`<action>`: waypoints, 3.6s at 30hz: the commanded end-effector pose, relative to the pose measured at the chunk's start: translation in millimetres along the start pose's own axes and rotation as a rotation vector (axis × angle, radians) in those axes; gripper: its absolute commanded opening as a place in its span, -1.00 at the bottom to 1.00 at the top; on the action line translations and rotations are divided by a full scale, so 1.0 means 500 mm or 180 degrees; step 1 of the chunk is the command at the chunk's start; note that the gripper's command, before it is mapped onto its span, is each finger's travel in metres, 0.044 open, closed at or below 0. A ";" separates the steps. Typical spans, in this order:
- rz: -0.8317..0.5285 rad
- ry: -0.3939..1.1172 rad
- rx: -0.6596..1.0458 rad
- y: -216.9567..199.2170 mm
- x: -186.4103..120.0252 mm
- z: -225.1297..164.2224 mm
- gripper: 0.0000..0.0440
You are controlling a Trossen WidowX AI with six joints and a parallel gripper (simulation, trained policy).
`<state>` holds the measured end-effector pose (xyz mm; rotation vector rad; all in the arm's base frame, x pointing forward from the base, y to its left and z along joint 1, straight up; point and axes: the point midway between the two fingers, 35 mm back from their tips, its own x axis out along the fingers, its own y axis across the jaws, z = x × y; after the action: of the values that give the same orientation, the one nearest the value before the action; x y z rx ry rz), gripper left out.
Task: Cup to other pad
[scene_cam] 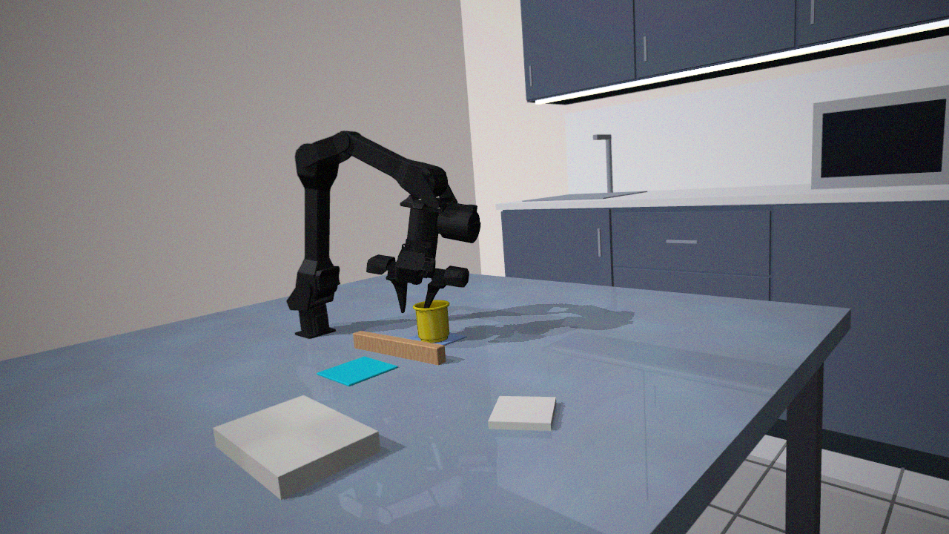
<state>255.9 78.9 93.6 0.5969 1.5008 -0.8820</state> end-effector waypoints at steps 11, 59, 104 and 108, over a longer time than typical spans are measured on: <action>-0.0009 -0.0031 -0.0257 0.003 0.071 -0.002 -0.72; 0.0827 -0.0280 0.0752 -0.060 -0.109 0.157 -1.00; 0.0856 -0.0415 0.1545 -0.153 0.062 0.291 -0.88; 0.0800 -0.0382 0.1593 -0.163 0.080 0.284 -0.79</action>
<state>276.0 -85.4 80.1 1.0498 1.0634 -1.0563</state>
